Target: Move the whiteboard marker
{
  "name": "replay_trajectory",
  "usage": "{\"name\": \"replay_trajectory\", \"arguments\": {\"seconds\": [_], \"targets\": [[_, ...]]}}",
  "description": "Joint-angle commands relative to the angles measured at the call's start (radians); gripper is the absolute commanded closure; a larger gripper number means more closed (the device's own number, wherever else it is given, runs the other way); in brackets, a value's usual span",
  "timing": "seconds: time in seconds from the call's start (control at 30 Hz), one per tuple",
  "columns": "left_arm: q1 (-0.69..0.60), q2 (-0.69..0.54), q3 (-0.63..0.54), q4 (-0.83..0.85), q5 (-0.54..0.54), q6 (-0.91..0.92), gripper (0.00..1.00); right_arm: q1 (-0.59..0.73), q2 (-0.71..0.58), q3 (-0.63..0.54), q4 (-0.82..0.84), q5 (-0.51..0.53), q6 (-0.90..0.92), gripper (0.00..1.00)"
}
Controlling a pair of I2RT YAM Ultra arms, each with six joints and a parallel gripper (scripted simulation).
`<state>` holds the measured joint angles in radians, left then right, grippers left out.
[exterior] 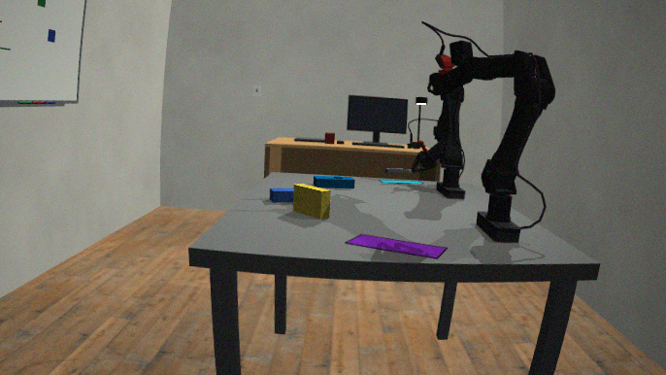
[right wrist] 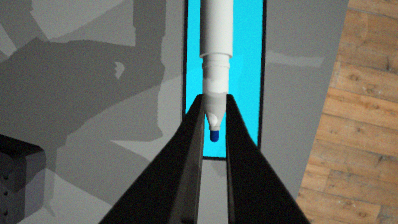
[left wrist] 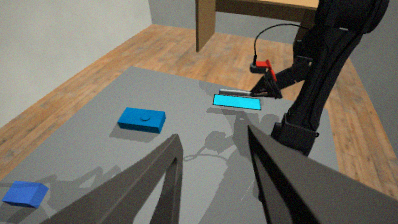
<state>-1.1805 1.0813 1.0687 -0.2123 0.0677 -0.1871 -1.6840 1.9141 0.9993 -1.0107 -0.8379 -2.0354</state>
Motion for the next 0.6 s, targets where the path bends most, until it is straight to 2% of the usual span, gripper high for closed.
{"name": "replay_trajectory", "arguments": {"seconds": [0.0,0.03,0.1,0.2,0.4,0.57], "targets": [[-0.053,0.136,0.063,0.152,-0.016,-0.006,0.55,-0.014,0.009,0.026,-0.020,-0.024,-0.014,0.94],[-0.071,0.183,0.080,0.181,-0.017,-0.007,0.55,-0.015,0.009,0.026,-0.021,-0.024,-0.015,0.94],[-0.071,0.183,0.080,0.181,-0.017,-0.007,0.55,-0.015,0.009,0.026,-0.021,-0.024,-0.015,0.94],[-0.120,0.373,0.133,0.269,-0.017,-0.007,0.55,-0.017,0.010,0.027,-0.021,-0.024,-0.016,0.94],[-0.207,0.645,0.227,0.417,-0.017,-0.008,0.55,-0.020,0.011,0.027,-0.022,-0.024,-0.015,0.94],[-0.249,0.857,0.300,0.478,-0.015,-0.009,0.55,-0.021,0.011,0.027,-0.021,-0.024,-0.015,0.94]]}}
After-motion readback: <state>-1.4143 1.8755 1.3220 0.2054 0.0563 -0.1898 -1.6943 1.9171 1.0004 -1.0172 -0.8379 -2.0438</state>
